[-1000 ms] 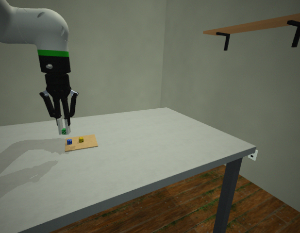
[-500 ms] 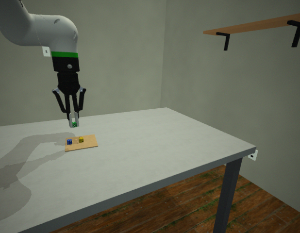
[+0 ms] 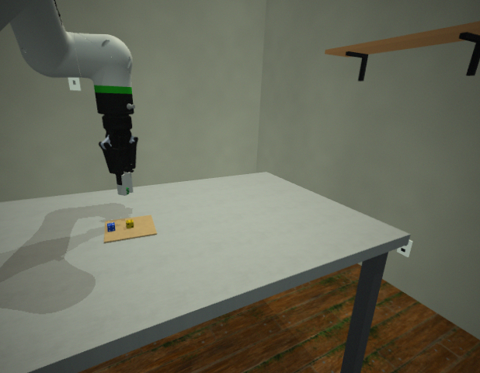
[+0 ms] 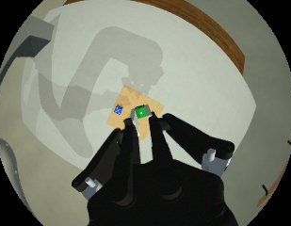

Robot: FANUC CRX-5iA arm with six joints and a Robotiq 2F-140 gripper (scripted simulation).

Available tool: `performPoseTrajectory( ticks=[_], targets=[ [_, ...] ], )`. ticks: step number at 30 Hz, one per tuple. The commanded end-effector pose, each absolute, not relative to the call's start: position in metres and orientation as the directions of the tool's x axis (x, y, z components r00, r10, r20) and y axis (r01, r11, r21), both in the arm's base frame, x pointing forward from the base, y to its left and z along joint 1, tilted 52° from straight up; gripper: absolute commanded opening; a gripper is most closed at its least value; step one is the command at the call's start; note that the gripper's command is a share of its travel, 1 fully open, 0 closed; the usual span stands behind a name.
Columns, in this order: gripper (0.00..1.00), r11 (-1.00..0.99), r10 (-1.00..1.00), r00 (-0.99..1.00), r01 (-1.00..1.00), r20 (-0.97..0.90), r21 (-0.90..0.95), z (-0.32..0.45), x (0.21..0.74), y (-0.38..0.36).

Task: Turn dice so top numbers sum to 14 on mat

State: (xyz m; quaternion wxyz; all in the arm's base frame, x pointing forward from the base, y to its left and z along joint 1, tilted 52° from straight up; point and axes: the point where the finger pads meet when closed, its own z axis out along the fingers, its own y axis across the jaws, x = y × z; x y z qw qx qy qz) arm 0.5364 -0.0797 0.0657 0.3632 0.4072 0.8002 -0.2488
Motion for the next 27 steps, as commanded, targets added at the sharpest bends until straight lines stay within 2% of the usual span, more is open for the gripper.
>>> performPoseTrajectory(
  ticks=[1, 3, 12, 21, 27],
  targets=[
    [0.09, 0.582, 0.421, -0.489, 0.792, -0.764, -0.186, 0.057, 0.544, -0.070],
    [0.09, 0.633, 0.337, -0.591, 0.719, -0.733, -0.288, 0.044, 0.553, -0.056],
    [0.09, 0.703, 0.125, -0.780, 0.506, -0.613, -0.499, 0.012, 0.570, -0.023],
    [0.09, 0.704, 0.095, -0.783, 0.489, -0.614, -0.515, 0.009, 0.571, -0.021],
    [0.09, 0.701, -0.043, -0.695, 0.491, -0.718, -0.517, 0.006, 0.568, -0.023]
  ],
)
